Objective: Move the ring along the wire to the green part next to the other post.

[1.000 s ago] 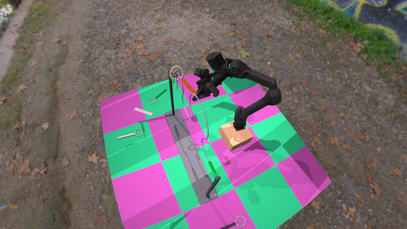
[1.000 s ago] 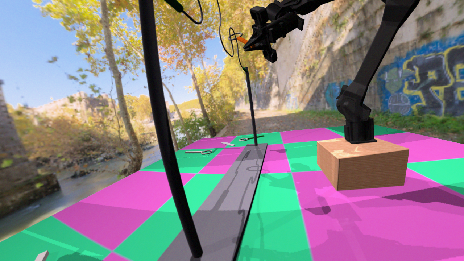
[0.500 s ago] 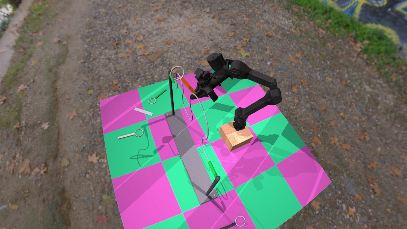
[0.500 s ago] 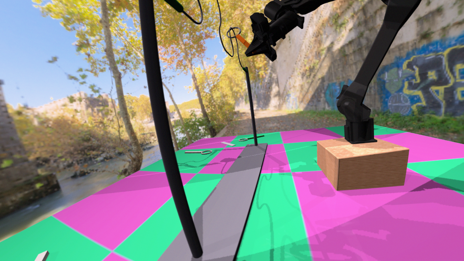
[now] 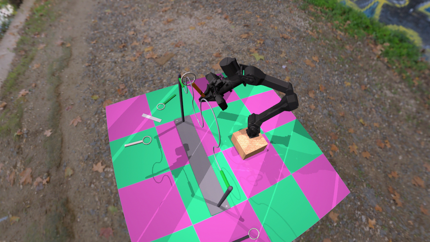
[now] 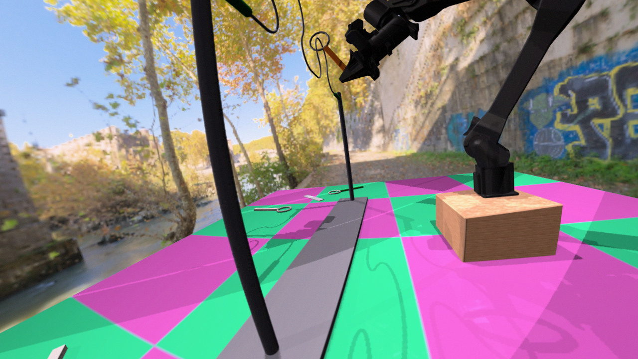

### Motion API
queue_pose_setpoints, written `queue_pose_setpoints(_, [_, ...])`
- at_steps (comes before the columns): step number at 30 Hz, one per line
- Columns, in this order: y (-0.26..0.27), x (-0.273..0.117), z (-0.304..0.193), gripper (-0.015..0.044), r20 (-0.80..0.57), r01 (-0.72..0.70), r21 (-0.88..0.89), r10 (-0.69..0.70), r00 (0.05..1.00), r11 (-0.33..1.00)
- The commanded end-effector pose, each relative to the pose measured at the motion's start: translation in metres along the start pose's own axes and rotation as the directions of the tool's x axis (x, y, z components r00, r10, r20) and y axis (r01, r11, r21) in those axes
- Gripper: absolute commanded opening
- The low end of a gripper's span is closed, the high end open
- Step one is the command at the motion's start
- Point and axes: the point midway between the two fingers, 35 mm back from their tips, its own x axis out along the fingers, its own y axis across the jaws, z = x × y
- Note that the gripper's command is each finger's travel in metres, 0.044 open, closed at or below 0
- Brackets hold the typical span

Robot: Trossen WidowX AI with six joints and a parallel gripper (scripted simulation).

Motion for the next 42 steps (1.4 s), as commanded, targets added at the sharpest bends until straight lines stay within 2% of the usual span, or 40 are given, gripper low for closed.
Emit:
queue_pose_setpoints(1, [-0.005,0.000,-0.001,-0.0150,0.012,0.047,-0.076,-0.046,0.999,0.996])
queue_pose_setpoints(21, [-0.032,-0.001,0.005,-0.0150,0.109,0.262,-0.411,-0.238,0.965,0.873])
queue_pose_setpoints(42, [-0.056,-0.008,0.022,-0.0150,0.272,0.451,-0.675,-0.372,0.888,0.584])
